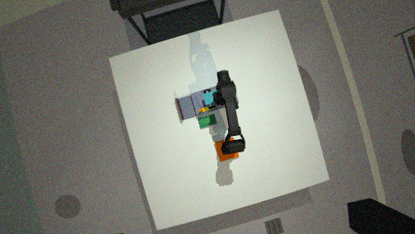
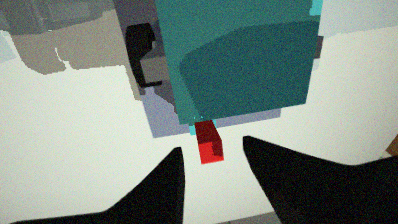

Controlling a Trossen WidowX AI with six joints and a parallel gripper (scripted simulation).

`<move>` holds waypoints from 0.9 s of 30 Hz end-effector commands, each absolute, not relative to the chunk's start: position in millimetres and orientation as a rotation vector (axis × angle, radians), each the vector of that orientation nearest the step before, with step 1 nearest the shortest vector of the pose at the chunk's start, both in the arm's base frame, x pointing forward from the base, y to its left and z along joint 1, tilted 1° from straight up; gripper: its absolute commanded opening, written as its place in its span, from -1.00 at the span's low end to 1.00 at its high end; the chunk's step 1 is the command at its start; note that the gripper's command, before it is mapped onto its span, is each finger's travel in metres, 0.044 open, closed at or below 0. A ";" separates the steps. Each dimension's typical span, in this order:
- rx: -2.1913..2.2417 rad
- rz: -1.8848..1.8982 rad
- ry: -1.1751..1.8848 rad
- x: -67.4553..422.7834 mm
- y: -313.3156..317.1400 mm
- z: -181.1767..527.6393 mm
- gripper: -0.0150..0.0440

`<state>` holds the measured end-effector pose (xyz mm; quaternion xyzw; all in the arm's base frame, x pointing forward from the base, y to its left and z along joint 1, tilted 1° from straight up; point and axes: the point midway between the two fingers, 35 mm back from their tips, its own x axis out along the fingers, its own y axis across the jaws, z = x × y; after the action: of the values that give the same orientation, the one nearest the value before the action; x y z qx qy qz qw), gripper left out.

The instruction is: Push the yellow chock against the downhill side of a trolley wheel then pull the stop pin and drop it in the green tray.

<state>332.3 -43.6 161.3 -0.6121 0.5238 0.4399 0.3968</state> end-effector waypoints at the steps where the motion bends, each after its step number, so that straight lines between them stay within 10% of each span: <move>1: -1.554 1.121 1.332 332.2 -45.8 154.0 0.15; 23: -1.554 1.120 1.332 332.9 -54.3 127.6 0.15; 27: -1.551 1.115 1.330 333.6 -53.3 131.0 -0.20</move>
<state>333.5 -53.3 130.5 -0.6120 0.5247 0.4401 0.3956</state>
